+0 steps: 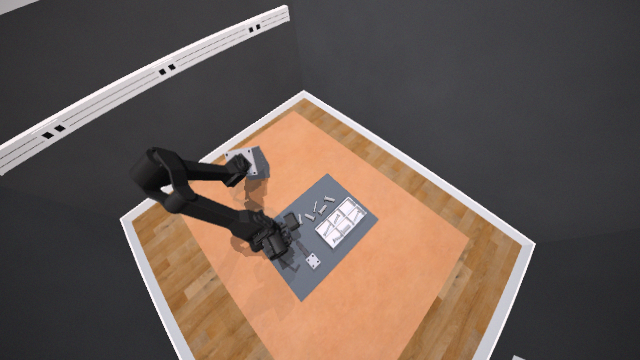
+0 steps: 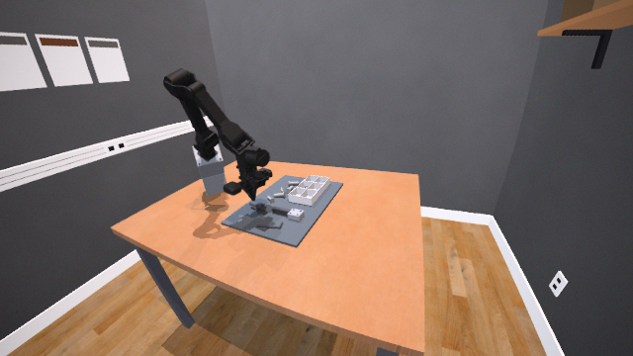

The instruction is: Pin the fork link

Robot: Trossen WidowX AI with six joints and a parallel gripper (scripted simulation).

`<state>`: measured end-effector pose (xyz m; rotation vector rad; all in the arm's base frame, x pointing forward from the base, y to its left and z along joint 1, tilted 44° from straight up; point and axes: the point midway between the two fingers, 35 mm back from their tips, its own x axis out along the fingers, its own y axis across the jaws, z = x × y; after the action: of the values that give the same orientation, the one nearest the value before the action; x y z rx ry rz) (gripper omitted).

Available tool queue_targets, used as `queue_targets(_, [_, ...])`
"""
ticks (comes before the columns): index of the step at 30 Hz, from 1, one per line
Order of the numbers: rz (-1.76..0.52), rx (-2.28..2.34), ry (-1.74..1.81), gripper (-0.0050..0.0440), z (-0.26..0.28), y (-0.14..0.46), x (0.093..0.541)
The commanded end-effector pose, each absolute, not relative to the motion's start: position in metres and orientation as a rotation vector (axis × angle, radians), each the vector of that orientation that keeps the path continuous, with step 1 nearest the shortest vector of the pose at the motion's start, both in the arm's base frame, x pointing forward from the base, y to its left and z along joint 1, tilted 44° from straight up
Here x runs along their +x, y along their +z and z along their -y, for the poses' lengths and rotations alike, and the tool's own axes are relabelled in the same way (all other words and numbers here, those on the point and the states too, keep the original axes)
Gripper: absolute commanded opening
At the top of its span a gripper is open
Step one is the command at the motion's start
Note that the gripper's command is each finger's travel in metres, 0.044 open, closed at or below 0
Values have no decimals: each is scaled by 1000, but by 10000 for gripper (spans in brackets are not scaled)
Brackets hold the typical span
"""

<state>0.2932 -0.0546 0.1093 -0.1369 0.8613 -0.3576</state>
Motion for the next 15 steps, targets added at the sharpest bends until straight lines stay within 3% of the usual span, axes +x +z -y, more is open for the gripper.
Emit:
queue_targets(1, [-864, -140, -356, -50, 56, 106, 294])
queue_targets(15, [-863, -139, -355, -50, 61, 97, 302])
